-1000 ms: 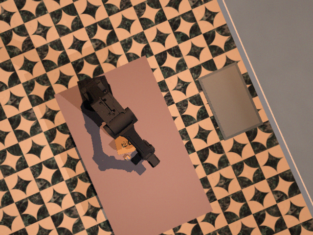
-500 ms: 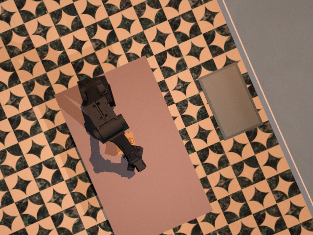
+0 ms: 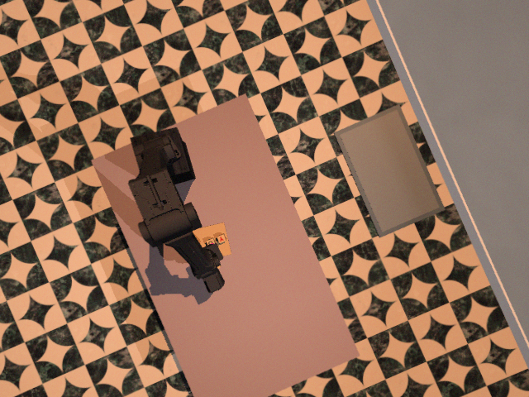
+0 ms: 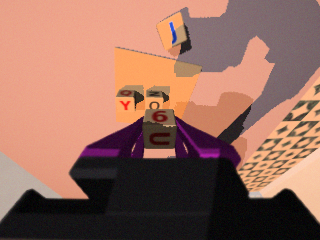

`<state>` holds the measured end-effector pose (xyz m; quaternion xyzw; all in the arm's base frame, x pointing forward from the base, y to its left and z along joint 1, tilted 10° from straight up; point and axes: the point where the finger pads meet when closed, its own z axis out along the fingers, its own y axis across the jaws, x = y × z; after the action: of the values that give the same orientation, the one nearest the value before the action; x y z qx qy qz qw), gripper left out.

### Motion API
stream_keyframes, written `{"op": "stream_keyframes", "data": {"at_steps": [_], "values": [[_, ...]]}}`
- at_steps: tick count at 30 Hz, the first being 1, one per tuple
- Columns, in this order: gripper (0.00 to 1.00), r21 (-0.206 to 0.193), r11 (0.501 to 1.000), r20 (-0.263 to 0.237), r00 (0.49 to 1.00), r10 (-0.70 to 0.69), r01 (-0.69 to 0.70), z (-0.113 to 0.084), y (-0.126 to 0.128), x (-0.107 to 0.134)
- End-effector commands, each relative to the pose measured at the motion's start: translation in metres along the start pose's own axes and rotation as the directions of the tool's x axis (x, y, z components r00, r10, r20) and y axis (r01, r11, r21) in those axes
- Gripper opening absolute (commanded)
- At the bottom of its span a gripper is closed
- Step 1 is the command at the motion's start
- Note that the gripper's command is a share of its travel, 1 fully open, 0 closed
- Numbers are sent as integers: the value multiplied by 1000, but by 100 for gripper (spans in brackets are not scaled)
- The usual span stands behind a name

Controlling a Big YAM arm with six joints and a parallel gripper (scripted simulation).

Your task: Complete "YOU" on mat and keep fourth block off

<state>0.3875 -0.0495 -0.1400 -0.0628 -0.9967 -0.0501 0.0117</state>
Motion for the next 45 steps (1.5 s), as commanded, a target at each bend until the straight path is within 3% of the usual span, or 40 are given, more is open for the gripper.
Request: {"op": "stream_keyframes", "data": {"at_steps": [1,2,3,8,17,19,20,30,33,41,45], "values": [[25,-3,972,47,971,-234,234,-12,-13,-9],[25,-3,972,47,971,-234,234,-12,-13,-9],[25,3,944,42,943,-329,330,-12,-17,-6],[25,14,848,35,848,-529,529,-10,-32,5],[25,25,577,30,576,-817,817,-8,-48,17],[25,25,577,30,576,-817,817,-8,-48,17],[25,30,483,34,483,-875,875,-8,-49,18],[25,79,63,80,57,-995,995,-2,-51,24],[25,102,61,76,53,-996,993,-6,-53,10],[25,90,62,77,55,-995,994,-6,-53,13],[25,82,60,78,53,-996,995,4,-52,14]]}}
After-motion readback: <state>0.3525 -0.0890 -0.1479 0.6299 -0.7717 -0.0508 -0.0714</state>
